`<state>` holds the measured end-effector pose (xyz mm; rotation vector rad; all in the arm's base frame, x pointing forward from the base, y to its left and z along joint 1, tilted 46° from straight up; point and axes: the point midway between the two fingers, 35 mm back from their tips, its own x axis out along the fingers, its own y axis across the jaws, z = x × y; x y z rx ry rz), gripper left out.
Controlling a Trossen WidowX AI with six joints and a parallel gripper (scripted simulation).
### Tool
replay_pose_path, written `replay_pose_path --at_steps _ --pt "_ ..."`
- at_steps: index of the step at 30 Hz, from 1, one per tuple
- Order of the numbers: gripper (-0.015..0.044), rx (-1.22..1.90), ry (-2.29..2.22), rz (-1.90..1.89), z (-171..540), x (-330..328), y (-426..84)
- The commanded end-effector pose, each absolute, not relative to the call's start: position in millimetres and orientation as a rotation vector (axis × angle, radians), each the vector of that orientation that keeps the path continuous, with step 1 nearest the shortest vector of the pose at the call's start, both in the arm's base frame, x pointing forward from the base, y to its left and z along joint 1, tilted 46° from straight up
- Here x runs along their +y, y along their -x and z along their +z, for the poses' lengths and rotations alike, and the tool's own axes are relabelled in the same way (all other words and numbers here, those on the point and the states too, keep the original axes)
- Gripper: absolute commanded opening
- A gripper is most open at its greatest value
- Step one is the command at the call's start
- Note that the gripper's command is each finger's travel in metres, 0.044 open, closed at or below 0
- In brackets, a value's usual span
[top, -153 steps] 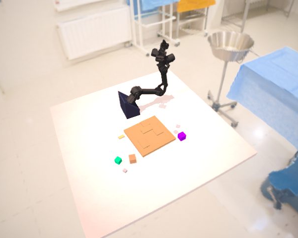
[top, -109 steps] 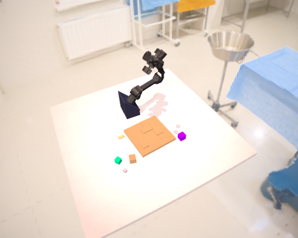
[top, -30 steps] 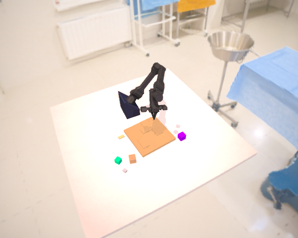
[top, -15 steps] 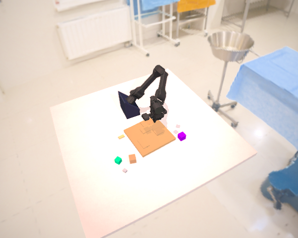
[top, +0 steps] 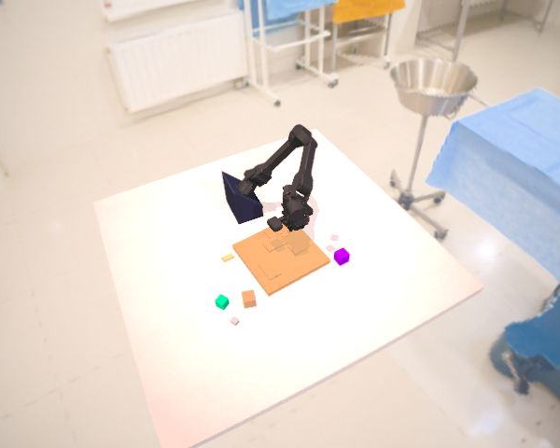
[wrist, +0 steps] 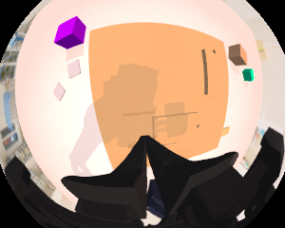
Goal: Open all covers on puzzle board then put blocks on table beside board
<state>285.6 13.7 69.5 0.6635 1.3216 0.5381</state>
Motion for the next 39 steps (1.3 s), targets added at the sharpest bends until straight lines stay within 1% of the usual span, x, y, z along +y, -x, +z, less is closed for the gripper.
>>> replay_pose_path --at_steps 1,39 --pt "0.0 1.32 -0.661 0.545 69.7 14.2 -285.5" --pt "0.0 1.32 -0.66 0.543 50.6 32.5 -291.7"
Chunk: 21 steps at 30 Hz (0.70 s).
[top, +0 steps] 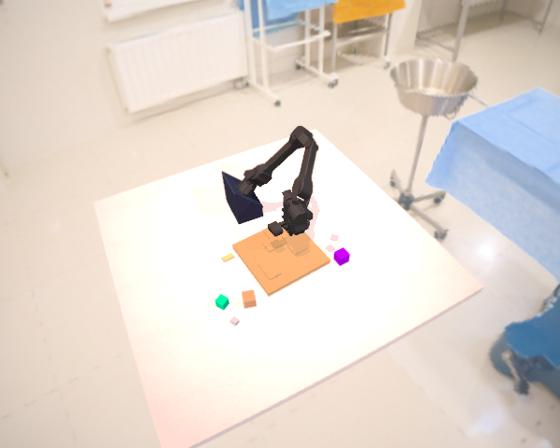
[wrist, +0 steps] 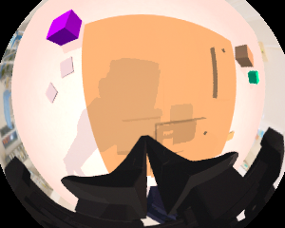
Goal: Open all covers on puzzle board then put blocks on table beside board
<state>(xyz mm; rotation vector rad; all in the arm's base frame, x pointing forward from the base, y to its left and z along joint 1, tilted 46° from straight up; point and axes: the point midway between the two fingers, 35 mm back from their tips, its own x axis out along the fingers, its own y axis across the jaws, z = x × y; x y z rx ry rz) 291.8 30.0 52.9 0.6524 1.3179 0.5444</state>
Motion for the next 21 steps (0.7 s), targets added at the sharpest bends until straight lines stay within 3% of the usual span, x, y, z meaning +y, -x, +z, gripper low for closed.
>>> replay_pose_path --at_steps 1,21 --pt "0.0 1.32 -0.66 0.543 49.9 33.3 -291.9" --pt "0.0 1.32 -0.661 0.545 36.7 47.8 -294.8"
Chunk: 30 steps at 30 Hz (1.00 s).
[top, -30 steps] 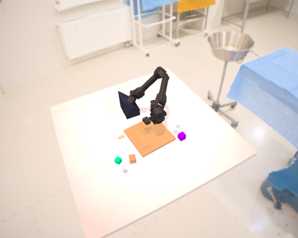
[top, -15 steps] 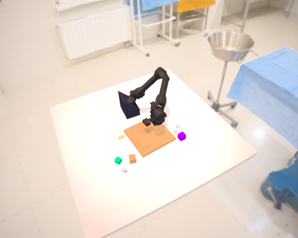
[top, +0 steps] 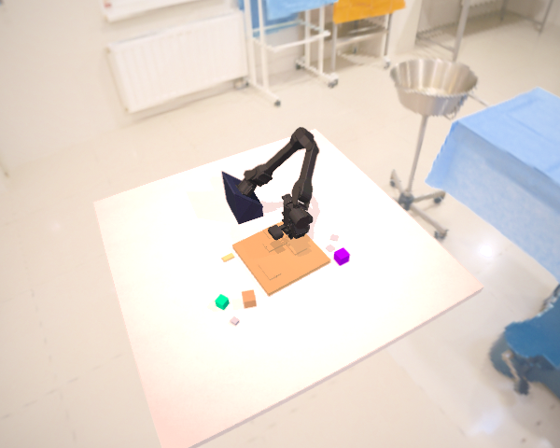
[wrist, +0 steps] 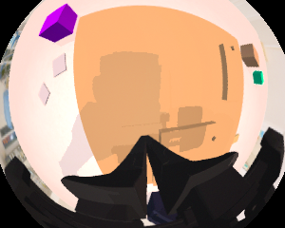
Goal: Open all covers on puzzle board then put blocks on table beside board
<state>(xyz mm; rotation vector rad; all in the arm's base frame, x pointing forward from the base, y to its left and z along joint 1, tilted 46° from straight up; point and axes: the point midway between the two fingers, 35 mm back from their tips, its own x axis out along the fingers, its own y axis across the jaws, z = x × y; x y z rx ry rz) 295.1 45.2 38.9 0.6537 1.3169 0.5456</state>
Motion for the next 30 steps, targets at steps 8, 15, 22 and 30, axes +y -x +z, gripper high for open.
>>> replay_pose_path --at_steps 8,15,22,30 --pt "0.0 1.319 -0.662 0.546 31.7 53.8 -295.5" --pt "0.0 1.319 -0.662 0.546 31.7 54.1 -298.9" --pt "0.0 1.318 -0.662 0.546 32.9 53.2 -305.8" --pt "0.0 1.318 -0.662 0.546 34.2 52.2 -313.7"
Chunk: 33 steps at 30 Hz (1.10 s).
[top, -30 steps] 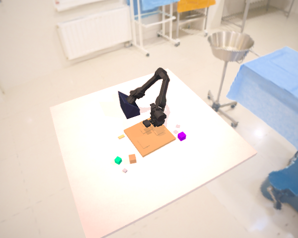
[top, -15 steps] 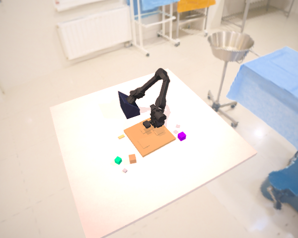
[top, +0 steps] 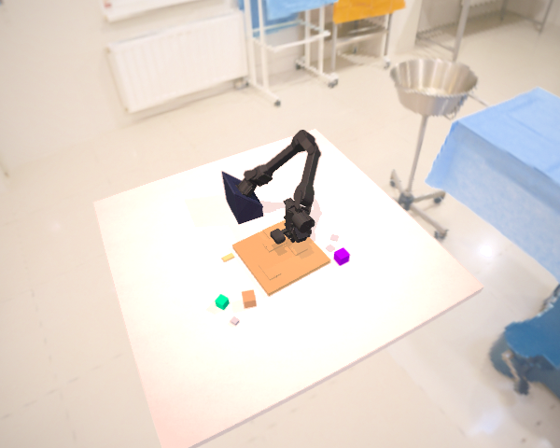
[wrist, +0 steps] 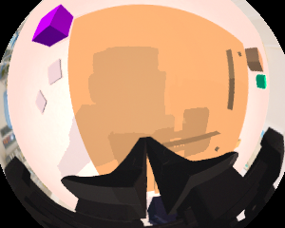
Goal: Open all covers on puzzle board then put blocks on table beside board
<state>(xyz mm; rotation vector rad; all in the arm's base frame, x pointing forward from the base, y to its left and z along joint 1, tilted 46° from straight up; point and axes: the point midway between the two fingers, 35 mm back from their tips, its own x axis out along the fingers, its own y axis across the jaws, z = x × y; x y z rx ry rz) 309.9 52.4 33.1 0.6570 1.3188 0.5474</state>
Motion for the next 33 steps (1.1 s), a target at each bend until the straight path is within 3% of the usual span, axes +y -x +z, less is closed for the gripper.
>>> replay_pose_path --at_steps 1,33 --pt "0.0 1.318 -0.662 0.546 34.3 52.1 -314.7" --pt "0.0 1.316 -0.662 0.547 38.6 48.4 -346.5"
